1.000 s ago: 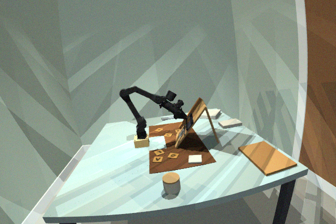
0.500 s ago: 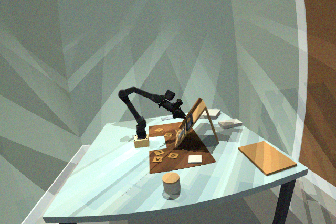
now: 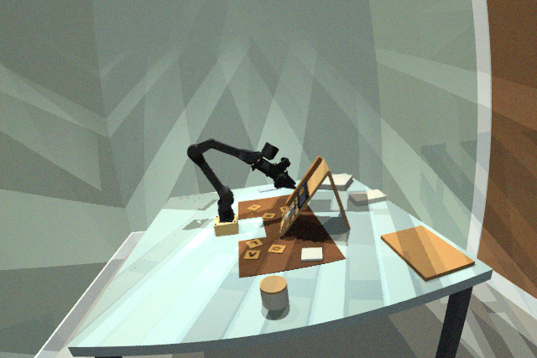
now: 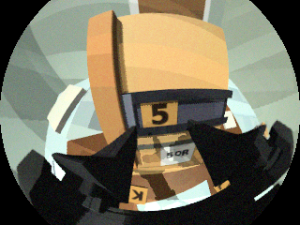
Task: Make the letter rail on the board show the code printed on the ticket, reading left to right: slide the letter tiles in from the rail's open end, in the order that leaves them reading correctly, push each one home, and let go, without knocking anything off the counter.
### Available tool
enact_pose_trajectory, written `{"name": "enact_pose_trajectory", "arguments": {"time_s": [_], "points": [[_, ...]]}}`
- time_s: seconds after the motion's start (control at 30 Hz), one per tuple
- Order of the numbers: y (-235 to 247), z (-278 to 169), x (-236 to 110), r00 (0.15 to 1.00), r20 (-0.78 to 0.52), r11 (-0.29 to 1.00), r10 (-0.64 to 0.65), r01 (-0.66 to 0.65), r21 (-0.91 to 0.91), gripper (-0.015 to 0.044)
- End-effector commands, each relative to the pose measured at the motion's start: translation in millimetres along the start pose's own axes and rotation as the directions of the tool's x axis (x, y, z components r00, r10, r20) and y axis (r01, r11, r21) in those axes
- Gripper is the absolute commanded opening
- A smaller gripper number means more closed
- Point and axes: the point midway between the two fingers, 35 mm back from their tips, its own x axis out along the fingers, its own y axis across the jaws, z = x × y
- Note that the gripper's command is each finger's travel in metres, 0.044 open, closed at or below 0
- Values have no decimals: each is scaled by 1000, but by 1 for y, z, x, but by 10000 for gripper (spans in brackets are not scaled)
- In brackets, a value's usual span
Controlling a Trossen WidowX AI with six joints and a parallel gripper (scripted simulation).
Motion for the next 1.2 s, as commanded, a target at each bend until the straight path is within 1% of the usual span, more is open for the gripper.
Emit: {"name": "enact_pose_trajectory", "arguments": {"time_s": [0.0, 0.27, 0.63, 1.03, 1.1, 1.17], "points": [[0, 1, -3, 1000, 2, 1000, -2, 2, 5, 295], [-1, 1, -7, 1000, 2, 1000, -2, 2, 5, 295], [0, 0, -5, 1000, 0, 1000, 0, 0, 0, 6], [0, 0, -5, 1000, 0, 1000, 0, 0, 0, 0], [-1, 2, -3, 1000, -27, 1000, -4, 3, -6, 0], [-4, 6, 1, 995, -104, 1000, -13, 11, -19, 0]]}}
